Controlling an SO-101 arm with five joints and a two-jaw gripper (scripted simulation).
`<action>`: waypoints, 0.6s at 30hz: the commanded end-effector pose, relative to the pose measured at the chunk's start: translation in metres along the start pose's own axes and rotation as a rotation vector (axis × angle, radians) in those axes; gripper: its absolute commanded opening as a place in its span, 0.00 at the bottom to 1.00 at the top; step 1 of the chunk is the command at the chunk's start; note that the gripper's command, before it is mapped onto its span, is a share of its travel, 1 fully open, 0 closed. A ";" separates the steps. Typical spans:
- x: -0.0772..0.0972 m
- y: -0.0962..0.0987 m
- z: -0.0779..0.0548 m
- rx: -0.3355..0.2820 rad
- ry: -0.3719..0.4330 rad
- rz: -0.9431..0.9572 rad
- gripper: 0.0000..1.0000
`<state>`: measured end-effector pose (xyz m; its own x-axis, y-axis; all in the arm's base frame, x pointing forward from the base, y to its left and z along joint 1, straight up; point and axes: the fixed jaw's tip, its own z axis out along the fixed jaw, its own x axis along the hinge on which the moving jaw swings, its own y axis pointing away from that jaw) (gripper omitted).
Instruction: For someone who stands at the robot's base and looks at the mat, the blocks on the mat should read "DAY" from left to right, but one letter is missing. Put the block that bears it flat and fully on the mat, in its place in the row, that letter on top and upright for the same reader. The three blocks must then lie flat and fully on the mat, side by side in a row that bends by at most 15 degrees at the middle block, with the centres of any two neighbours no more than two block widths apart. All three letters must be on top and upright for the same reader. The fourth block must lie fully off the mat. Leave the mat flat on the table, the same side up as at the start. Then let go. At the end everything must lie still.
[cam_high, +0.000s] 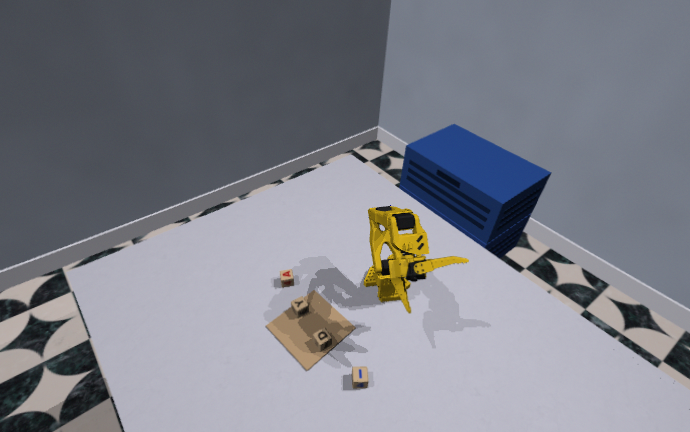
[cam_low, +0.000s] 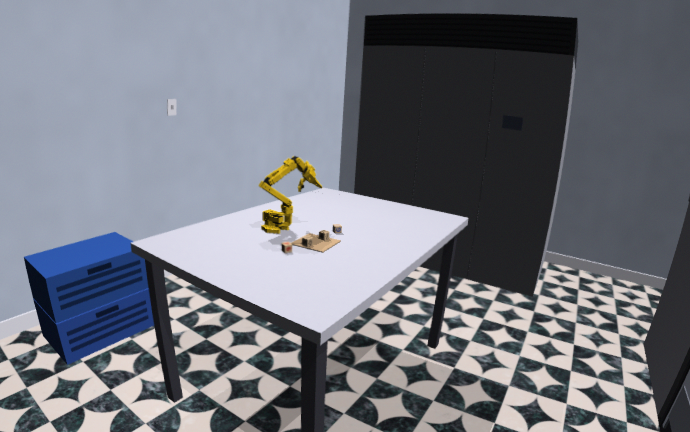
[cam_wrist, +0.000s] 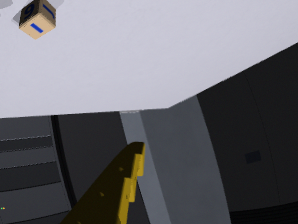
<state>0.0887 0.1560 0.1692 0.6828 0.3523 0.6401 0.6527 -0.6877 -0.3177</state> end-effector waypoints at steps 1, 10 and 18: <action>0.005 0.001 -0.004 0.001 0.030 0.056 1.00; 0.005 0.004 -0.004 -0.010 0.030 0.098 1.00; 0.005 0.010 -0.004 -0.033 0.033 0.187 1.00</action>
<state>0.0947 0.1499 0.1664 0.7674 0.2468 0.5918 0.5354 -0.7544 -0.3797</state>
